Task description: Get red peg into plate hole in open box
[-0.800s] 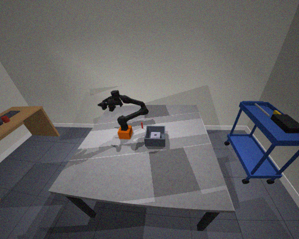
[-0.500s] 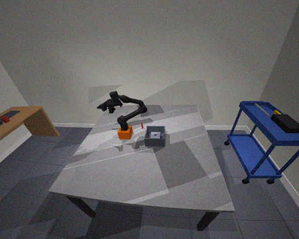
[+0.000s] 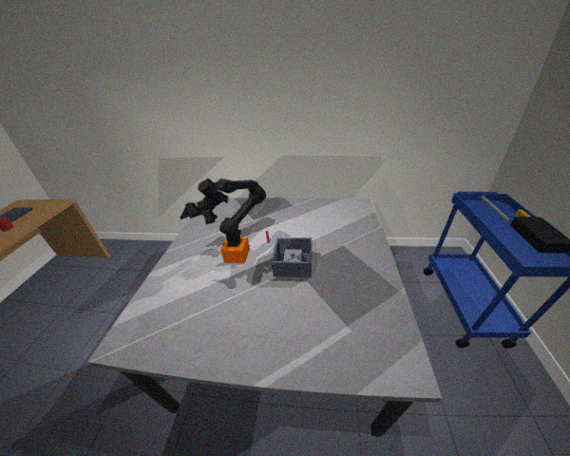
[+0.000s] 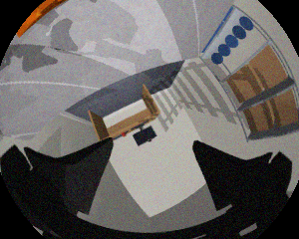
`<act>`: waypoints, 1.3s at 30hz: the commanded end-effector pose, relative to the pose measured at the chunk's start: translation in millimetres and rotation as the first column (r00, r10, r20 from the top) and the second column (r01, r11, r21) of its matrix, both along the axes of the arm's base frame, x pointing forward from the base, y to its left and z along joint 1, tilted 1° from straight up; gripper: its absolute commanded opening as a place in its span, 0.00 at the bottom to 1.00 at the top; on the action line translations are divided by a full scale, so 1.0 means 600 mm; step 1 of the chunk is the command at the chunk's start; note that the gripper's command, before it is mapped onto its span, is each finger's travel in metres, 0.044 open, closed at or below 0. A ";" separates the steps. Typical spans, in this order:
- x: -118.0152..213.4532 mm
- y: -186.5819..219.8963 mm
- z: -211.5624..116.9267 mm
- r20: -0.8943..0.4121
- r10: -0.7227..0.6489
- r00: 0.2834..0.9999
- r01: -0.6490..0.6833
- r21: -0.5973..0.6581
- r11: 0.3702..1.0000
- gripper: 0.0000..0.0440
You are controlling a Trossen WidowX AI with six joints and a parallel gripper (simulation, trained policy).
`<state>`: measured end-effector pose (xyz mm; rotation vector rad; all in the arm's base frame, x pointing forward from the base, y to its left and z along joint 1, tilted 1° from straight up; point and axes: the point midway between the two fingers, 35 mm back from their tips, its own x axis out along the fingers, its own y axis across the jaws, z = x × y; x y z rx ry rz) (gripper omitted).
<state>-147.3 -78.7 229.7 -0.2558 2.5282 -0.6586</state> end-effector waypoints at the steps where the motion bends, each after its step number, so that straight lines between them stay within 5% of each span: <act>1: 0.016 -0.027 -0.019 0.103 0.020 0.994 -0.011 -0.078 0.997 1.00; 18: 0.135 -0.119 -0.084 0.524 0.077 0.848 0.086 -0.281 0.956 1.00; 39: 0.351 -0.123 -0.127 0.807 0.036 0.589 0.240 -0.218 0.946 1.00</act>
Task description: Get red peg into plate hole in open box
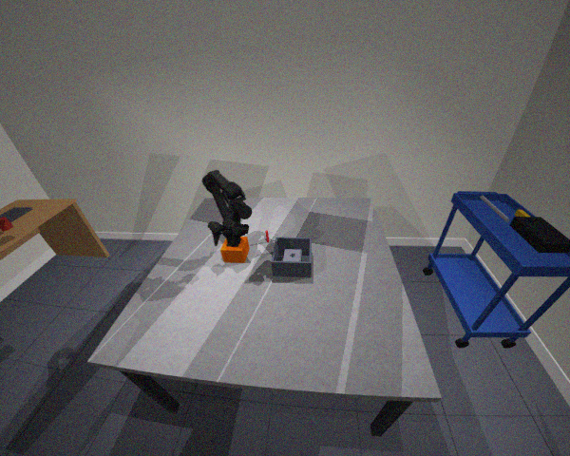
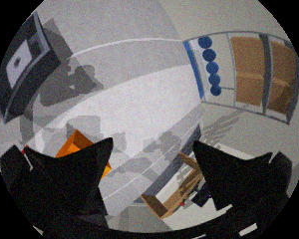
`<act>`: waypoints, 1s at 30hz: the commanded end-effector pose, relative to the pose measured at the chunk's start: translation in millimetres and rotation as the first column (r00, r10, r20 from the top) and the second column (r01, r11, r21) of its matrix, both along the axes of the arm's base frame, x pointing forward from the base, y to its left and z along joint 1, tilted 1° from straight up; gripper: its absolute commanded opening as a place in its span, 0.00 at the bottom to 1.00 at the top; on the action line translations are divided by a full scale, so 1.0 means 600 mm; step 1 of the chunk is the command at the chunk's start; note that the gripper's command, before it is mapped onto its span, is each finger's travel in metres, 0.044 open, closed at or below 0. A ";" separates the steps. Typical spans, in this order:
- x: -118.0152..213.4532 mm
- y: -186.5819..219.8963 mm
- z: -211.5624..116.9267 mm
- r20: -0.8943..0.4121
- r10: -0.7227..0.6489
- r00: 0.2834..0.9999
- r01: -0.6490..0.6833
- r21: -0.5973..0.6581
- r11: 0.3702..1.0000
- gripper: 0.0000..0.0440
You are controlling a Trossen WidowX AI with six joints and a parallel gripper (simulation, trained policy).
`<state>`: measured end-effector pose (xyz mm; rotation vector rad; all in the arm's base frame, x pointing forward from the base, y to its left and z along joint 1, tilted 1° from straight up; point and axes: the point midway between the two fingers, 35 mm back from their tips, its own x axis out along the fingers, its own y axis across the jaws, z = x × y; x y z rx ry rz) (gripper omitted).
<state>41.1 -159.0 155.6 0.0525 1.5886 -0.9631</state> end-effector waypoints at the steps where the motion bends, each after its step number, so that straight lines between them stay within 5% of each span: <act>1: 0.047 0.014 -0.005 0.067 -0.012 0.998 0.011 0.017 1.000 1.00; 17: 0.188 0.127 -0.024 0.213 -0.032 0.976 0.008 0.115 0.993 1.00; 30: 0.234 0.263 -0.046 0.227 -0.071 0.971 0.024 0.205 0.979 1.00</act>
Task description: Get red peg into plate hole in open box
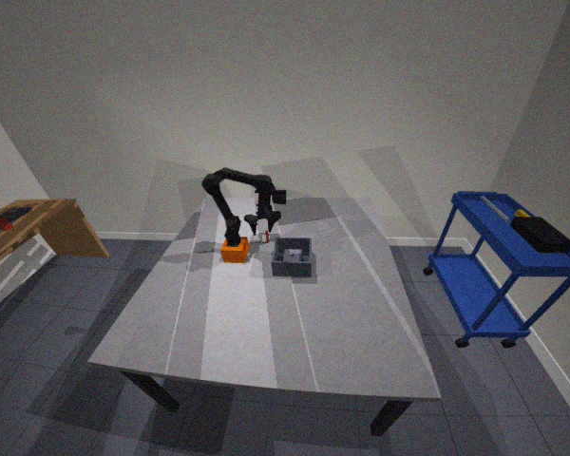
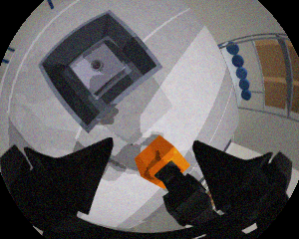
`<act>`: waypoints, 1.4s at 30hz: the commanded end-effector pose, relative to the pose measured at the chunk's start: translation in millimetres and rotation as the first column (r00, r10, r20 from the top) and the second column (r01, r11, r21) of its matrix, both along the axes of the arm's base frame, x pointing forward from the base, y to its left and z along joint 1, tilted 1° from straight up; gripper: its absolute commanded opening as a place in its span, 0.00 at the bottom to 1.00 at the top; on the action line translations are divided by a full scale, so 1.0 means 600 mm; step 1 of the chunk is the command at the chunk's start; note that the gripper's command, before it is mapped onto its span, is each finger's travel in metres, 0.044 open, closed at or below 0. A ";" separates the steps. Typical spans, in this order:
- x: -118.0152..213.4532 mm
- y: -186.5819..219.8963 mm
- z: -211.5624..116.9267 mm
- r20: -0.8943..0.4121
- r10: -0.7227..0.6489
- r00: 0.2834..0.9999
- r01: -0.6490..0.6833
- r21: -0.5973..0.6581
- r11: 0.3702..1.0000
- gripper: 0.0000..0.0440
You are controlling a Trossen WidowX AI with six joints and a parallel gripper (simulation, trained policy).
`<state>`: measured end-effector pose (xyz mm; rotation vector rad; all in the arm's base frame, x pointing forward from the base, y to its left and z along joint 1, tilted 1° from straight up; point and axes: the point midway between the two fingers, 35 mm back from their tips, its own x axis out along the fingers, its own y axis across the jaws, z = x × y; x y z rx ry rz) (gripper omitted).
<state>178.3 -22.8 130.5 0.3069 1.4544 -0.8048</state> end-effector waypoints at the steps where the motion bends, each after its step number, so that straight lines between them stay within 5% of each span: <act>1: 0.006 0.047 -0.007 -0.005 -0.016 1.000 0.016 0.030 0.999 1.00; 20: -0.029 0.200 -0.065 -0.090 -0.041 0.995 0.046 0.058 0.997 1.00; 42: -0.026 0.245 -0.199 -0.044 0.025 0.999 -0.020 0.096 0.995 1.00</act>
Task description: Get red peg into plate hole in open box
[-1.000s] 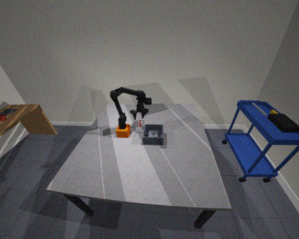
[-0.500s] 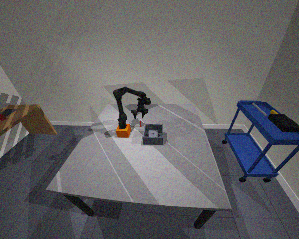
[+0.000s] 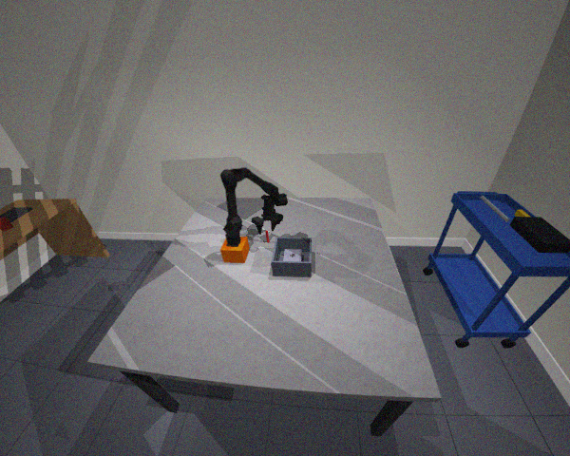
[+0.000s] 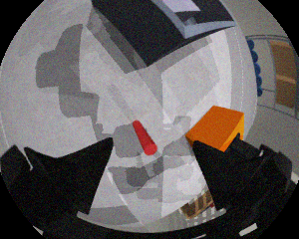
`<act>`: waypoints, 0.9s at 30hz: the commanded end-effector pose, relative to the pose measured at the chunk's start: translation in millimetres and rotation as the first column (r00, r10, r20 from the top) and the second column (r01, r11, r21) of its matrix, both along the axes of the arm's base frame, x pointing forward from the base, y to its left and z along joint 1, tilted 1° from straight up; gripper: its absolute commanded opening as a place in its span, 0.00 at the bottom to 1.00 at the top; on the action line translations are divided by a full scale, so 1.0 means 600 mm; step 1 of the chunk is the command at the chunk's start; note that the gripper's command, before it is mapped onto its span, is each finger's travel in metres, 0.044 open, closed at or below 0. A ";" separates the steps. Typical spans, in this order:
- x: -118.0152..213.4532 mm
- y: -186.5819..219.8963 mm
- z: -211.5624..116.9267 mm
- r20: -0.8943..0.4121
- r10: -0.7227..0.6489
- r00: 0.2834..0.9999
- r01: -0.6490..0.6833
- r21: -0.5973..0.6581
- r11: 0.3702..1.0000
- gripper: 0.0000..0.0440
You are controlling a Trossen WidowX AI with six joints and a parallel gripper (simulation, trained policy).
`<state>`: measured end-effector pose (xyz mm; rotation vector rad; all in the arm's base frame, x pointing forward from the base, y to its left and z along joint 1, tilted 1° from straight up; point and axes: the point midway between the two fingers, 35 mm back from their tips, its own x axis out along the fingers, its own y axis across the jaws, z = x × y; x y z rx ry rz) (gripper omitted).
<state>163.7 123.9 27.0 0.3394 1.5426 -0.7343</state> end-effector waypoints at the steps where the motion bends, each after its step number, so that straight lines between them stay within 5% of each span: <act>1: -0.001 0.000 -0.034 0.012 -0.001 1.000 0.001 0.008 1.000 1.00; 9: 0.004 -0.003 -0.082 0.037 0.007 0.999 -0.008 0.020 1.000 0.94; 24: -0.015 -0.015 -0.123 -0.033 -0.003 0.999 0.002 -0.016 1.000 0.07; 27: -0.013 -0.018 -0.120 -0.042 0.003 0.999 -0.005 -0.035 0.999 0.00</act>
